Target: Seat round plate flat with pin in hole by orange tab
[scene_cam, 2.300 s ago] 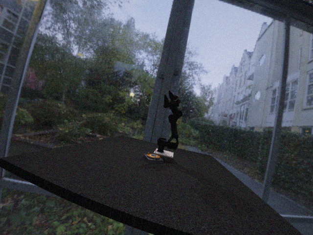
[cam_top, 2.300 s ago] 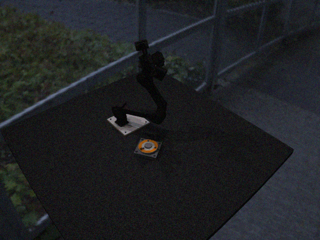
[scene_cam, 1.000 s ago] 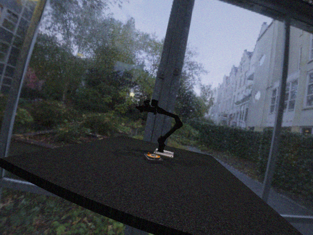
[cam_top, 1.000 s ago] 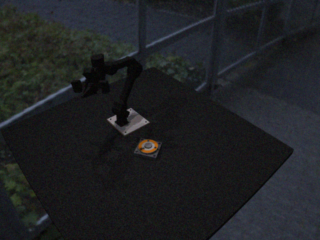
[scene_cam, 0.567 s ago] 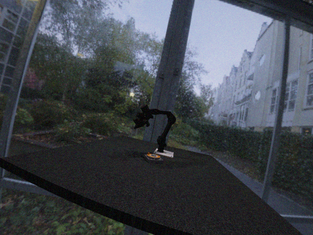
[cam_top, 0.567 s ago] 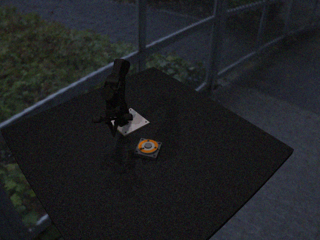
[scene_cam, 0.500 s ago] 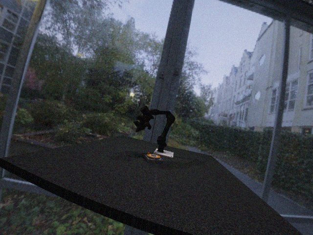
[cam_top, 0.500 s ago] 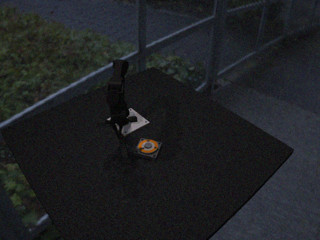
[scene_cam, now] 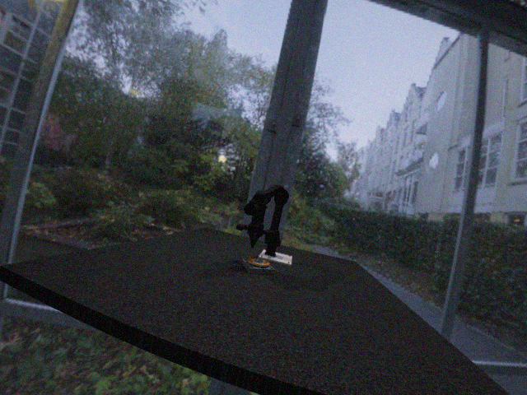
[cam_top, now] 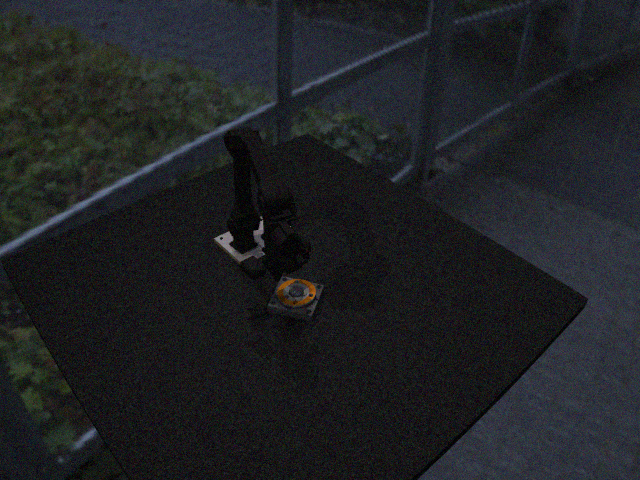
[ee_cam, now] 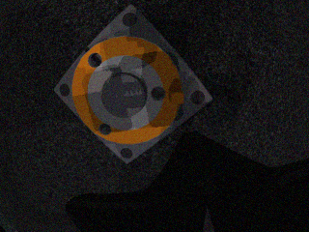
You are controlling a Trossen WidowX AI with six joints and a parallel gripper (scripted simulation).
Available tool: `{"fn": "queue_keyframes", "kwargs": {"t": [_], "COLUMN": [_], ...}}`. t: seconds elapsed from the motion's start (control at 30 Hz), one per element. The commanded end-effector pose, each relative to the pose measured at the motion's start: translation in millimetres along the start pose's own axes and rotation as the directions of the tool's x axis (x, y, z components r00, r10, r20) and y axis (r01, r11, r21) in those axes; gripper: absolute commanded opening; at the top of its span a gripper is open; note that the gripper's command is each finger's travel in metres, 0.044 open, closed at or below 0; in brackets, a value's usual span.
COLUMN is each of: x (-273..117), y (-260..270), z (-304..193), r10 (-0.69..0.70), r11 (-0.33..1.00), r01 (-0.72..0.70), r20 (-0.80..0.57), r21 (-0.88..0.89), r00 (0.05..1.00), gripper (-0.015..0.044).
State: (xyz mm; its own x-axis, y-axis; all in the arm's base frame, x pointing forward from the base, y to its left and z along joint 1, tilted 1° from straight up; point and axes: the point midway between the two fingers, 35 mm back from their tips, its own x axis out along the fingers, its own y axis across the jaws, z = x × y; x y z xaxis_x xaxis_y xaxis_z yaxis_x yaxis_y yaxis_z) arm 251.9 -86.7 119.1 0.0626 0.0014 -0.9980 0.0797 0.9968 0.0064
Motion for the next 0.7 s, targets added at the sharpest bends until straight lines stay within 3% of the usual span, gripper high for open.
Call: {"fn": "queue_keyframes", "kwargs": {"t": [0.0,0.43,0.67], "x": [0.6,46.0,48.7], "y": [2.5,2.3,1.8], "z": [-1.8,-2.9,-2.0], "r10": [-0.005,-0.005,-0.005], "r11": [1.0,1.0,1.0], "r01": [0.004,0.004,0.004], "r20": [-0.025,-0.025,-0.025], "r21": [-0.027,-0.027,-0.027], "r00": [1.0,1.0,1.0], "gripper": [0.0,0.0,0.0]}}
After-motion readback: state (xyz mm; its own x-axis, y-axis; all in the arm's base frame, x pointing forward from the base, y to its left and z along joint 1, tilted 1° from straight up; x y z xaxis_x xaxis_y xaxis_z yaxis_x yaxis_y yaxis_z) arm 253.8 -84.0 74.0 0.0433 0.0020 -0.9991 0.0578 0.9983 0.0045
